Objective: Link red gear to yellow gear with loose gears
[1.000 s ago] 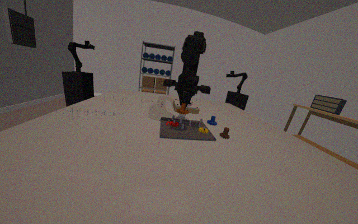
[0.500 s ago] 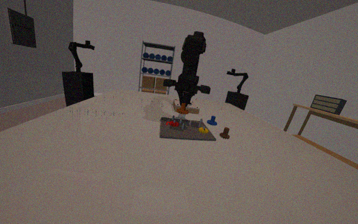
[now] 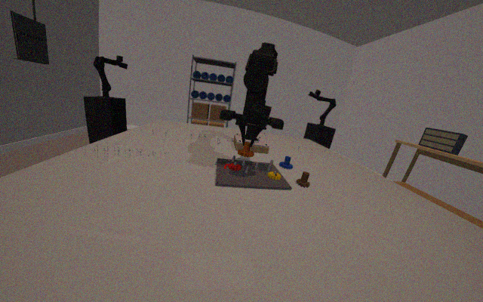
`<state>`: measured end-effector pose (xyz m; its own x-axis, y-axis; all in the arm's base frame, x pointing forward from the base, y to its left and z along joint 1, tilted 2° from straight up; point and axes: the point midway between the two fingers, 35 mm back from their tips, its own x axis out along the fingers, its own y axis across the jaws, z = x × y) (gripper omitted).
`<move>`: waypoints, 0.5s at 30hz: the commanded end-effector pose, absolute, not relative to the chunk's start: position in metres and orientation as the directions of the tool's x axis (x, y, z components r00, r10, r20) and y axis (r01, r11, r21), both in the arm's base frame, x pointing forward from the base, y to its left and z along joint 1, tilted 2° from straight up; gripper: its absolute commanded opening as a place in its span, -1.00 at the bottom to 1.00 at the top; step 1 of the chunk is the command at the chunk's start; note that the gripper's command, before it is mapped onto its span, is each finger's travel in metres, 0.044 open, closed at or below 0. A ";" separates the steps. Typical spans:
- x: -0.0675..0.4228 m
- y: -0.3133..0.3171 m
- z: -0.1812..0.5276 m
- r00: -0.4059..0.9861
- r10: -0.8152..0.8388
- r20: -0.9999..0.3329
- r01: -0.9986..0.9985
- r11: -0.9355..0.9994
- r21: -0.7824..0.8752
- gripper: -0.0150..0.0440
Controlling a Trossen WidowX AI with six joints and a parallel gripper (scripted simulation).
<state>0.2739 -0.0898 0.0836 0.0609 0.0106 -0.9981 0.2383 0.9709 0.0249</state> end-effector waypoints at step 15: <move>0.273 -0.088 0.055 0.052 0.018 -0.998 0.364 0.931 0.035 -0.49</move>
<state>0.2757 -0.0897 0.0614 0.0602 0.0109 -0.9981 0.3235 0.9458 0.0298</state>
